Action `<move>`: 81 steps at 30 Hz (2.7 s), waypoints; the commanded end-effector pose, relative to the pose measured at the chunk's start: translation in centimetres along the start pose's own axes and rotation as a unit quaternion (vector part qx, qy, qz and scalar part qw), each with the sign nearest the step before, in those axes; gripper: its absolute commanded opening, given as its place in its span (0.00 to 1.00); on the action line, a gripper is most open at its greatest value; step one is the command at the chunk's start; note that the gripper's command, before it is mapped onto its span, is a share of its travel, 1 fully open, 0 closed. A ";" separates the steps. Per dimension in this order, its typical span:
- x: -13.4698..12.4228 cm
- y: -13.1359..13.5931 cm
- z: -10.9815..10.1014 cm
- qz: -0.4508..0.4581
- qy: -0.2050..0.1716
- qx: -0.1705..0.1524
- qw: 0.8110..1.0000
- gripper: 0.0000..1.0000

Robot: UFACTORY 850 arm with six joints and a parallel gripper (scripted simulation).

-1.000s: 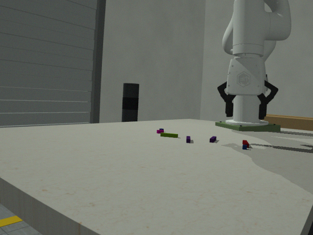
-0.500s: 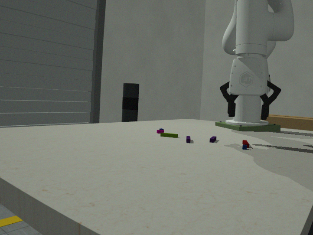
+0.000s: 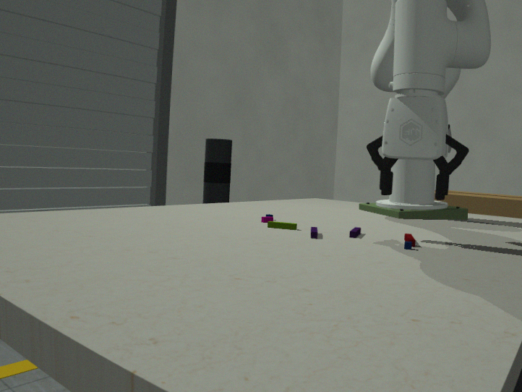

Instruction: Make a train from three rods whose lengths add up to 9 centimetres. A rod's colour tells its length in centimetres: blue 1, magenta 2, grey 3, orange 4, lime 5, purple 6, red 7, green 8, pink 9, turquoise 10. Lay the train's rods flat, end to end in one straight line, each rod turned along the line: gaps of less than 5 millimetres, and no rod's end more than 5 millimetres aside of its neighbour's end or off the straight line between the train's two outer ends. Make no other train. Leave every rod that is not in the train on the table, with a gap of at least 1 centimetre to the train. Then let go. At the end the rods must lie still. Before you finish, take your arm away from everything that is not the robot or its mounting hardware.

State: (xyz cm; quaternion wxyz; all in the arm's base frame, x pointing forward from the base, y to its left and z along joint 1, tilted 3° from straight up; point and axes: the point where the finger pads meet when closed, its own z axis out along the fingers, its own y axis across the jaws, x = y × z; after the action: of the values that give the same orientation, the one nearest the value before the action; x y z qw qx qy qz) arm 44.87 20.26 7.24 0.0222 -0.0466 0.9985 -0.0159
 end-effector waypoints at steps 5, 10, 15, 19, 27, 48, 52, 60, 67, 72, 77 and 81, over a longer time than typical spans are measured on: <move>-0.1 0.0 -0.1 0.000 -0.001 0.000 1.000 1.00; -0.1 0.0 -0.1 0.000 -0.001 0.000 1.000 1.00; -0.1 0.0 -0.1 0.000 -0.001 0.000 1.000 1.00; -0.1 0.0 -0.1 0.000 -0.001 0.000 1.000 1.00; -0.1 0.0 -0.1 0.000 -0.001 0.000 1.000 1.00; -0.1 0.0 -0.1 0.000 -0.001 0.000 1.000 1.00; -0.1 0.0 -0.1 0.000 -0.001 0.000 1.000 1.00; -0.1 -3.1 0.0 0.000 -0.001 0.000 1.000 1.00; -0.1 -3.9 0.0 0.000 -0.001 0.000 1.000 1.00; -0.1 -3.9 0.0 0.000 -0.001 0.000 1.000 1.00; -0.1 -3.9 0.0 0.000 -0.001 0.000 1.000 1.00; -0.1 -3.9 0.0 0.000 -0.001 0.000 1.000 1.00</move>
State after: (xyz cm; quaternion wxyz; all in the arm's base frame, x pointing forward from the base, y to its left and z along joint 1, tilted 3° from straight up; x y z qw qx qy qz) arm 45.25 16.38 7.33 0.0223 -0.0465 0.9985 -0.0165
